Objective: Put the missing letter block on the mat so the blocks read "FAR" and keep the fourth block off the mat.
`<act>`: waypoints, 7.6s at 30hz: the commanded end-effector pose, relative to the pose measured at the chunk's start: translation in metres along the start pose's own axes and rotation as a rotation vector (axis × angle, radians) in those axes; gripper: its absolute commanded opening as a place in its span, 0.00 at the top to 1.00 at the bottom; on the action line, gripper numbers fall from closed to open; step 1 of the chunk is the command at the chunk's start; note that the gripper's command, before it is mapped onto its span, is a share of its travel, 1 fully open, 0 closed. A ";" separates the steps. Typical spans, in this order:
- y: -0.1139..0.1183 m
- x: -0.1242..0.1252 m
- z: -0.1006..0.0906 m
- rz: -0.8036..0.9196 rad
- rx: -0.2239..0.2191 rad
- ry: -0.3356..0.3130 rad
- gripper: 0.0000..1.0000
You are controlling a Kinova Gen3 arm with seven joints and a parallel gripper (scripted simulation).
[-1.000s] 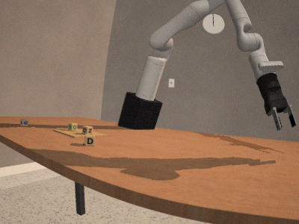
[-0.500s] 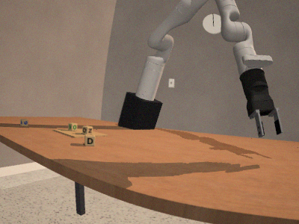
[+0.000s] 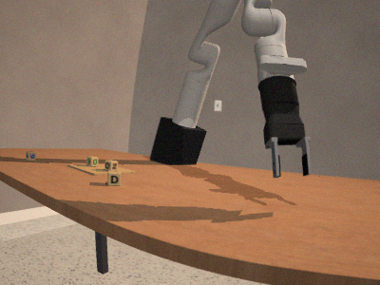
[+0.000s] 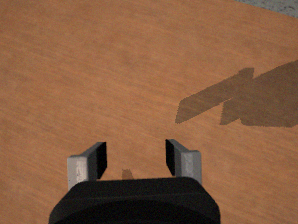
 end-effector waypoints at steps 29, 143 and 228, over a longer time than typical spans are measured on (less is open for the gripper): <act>0.277 -0.068 -0.072 0.024 -0.085 -0.251 0.00; 0.349 -0.227 -0.134 0.028 -0.089 -0.283 0.00; 0.419 -0.266 -0.152 0.028 -0.090 -0.283 0.00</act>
Point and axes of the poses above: the point where the finger pads meet when closed, its own z axis out along the fingers, its own y axis across the jaws, x = y × z, the point moved 4 cm from there along -z, back along the fingers, and after that the axes turned 4 degrees about -z, right-handed, at the moved point
